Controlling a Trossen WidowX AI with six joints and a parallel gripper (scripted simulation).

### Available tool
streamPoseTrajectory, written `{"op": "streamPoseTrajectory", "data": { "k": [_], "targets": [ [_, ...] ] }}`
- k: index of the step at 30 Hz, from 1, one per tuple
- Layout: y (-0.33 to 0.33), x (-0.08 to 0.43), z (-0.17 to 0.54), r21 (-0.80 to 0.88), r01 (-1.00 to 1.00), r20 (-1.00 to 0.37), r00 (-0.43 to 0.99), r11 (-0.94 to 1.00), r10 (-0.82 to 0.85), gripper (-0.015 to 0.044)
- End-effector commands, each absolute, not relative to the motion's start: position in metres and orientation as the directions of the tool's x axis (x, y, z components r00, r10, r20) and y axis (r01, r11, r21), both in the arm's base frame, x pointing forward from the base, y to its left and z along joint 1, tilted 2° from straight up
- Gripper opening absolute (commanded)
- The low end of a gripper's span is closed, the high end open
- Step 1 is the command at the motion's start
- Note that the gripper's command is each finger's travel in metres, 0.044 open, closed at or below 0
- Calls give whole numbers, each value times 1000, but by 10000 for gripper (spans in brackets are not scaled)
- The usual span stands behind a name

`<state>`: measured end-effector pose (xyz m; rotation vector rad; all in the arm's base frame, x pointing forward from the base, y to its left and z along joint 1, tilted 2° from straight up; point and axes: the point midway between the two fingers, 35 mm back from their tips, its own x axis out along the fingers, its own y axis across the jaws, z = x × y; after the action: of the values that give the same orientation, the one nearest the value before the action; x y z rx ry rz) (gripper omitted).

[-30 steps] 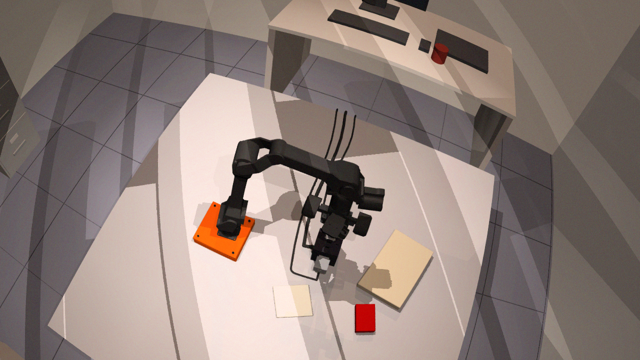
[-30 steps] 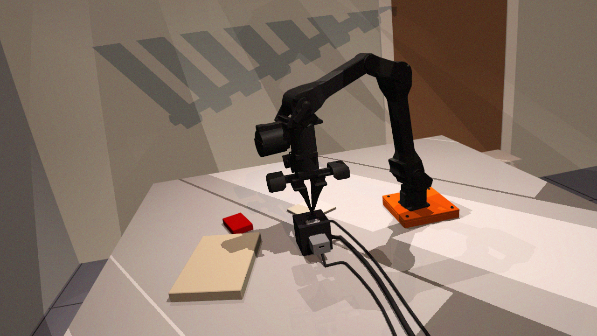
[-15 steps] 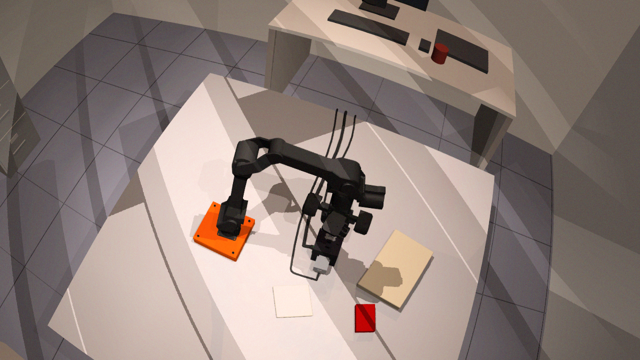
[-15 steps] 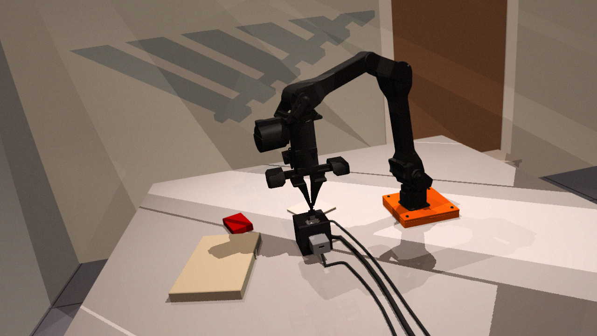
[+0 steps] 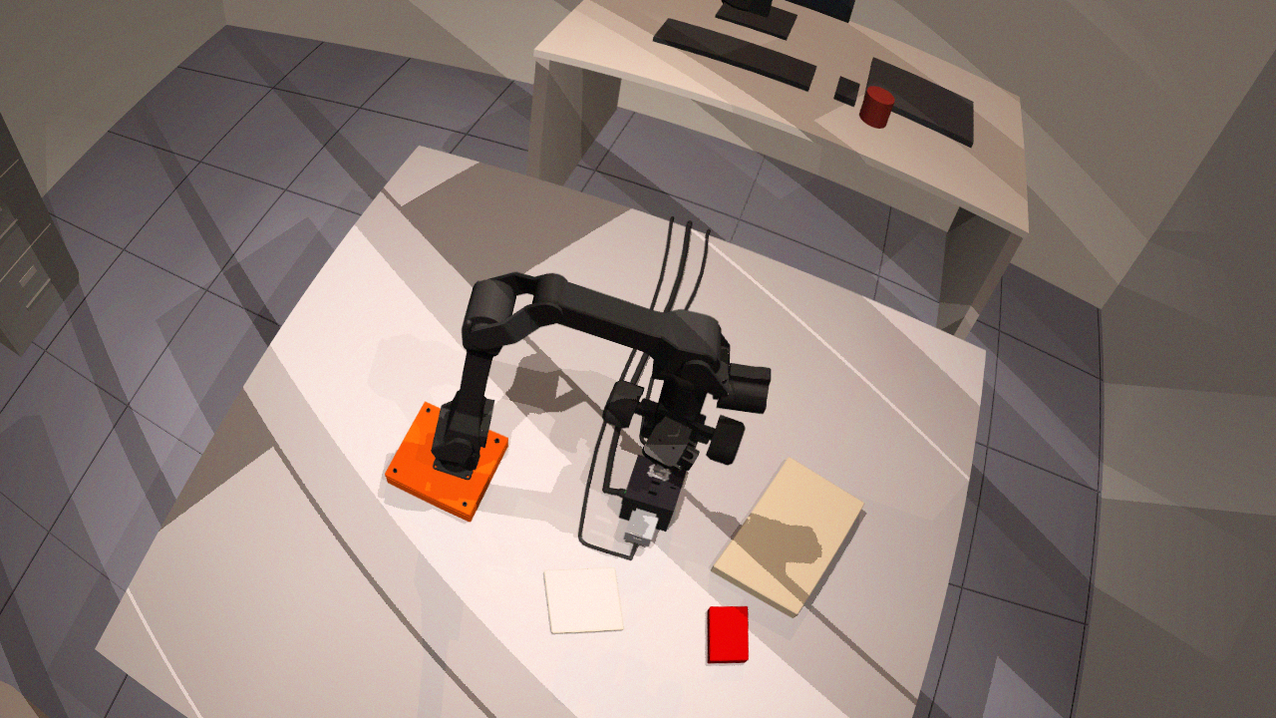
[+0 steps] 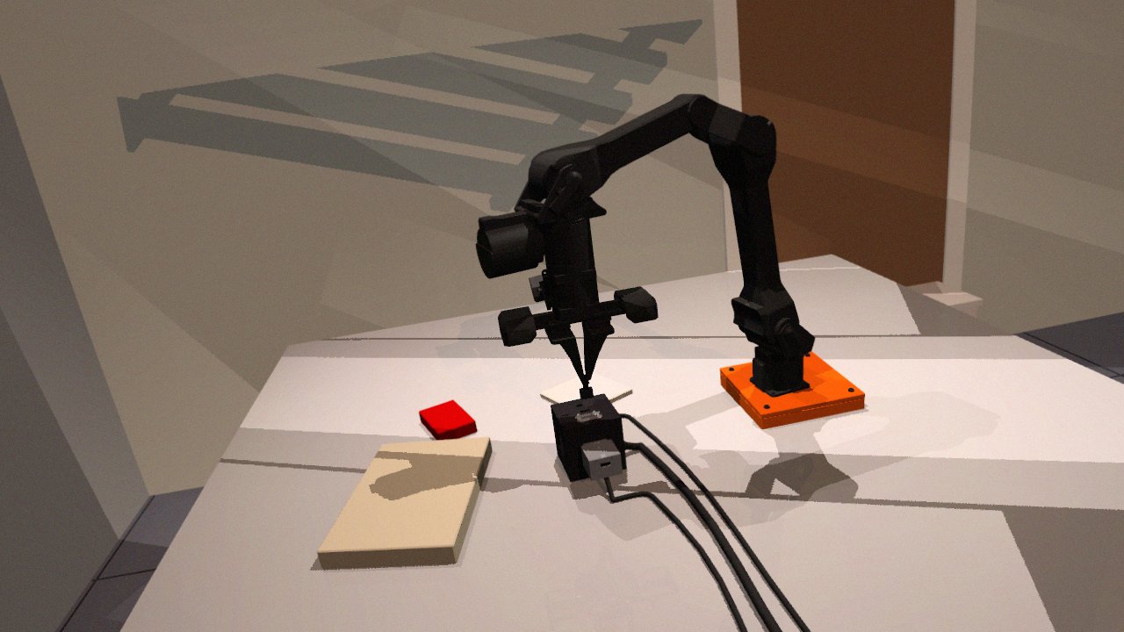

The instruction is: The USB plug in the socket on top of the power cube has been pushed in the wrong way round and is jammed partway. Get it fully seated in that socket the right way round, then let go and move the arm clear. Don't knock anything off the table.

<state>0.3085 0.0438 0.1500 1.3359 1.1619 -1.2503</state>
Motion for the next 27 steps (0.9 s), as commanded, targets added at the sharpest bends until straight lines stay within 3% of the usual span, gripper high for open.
{"op": "streamPoseTrajectory", "data": {
  "k": [1, 12, 27],
  "targets": [
    [44, 309, 154, 30, 993, -999, 34, -111, 39, 0],
    [44, 308, 155, 30, 997, -999, 33, -66, 39, 0],
    [44, 308, 154, 43, 949, -999, 32, 313, 39, 0]
  ]
}}
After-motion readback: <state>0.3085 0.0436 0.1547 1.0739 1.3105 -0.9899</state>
